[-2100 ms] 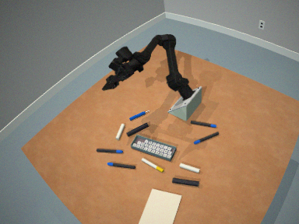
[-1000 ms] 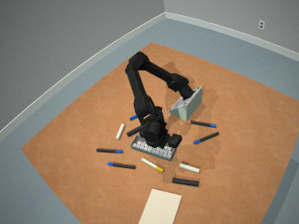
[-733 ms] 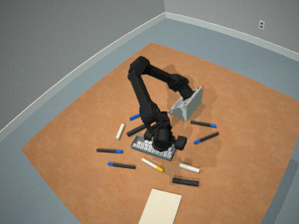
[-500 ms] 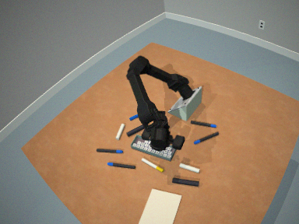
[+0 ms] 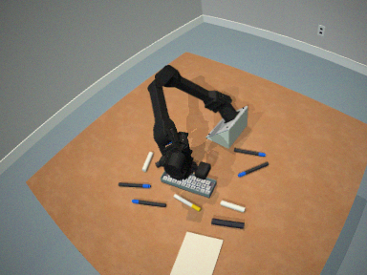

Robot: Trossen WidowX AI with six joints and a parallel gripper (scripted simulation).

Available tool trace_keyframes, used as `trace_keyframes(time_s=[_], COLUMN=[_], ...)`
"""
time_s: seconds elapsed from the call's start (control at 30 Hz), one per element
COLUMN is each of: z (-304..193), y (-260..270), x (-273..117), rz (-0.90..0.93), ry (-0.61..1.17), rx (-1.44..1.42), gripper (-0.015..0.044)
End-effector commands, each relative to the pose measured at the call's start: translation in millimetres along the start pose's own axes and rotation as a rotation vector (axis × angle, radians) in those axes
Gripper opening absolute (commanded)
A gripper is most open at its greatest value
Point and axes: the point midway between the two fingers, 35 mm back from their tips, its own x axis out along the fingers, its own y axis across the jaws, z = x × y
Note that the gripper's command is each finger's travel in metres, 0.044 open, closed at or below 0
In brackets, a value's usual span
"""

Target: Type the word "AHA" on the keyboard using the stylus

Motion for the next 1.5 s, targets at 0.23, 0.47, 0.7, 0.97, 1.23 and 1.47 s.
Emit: trace_keyframes(time_s=[0.23,0.47,0.7,0.97,1.23,1.47], z=[-0.7,-0.7,-5.8,-33.7,-32.3,-34.4], y=[-71.1,-71.1,-66.1,-42.2,-31.3,40.4], x=[0.8,0.8,0.7,1.0,0.9,1.1], rz=[-0.005,-0.005,-0.005,-0.004,-0.003,-0.001], ry=[0.006,0.006,0.006,0.007,0.005,0.006], rx=[-0.007,-0.007,-0.008,-0.009,-0.01,-0.009], gripper=[0.0,0.0,0.0,0.0,0.0,0.0])
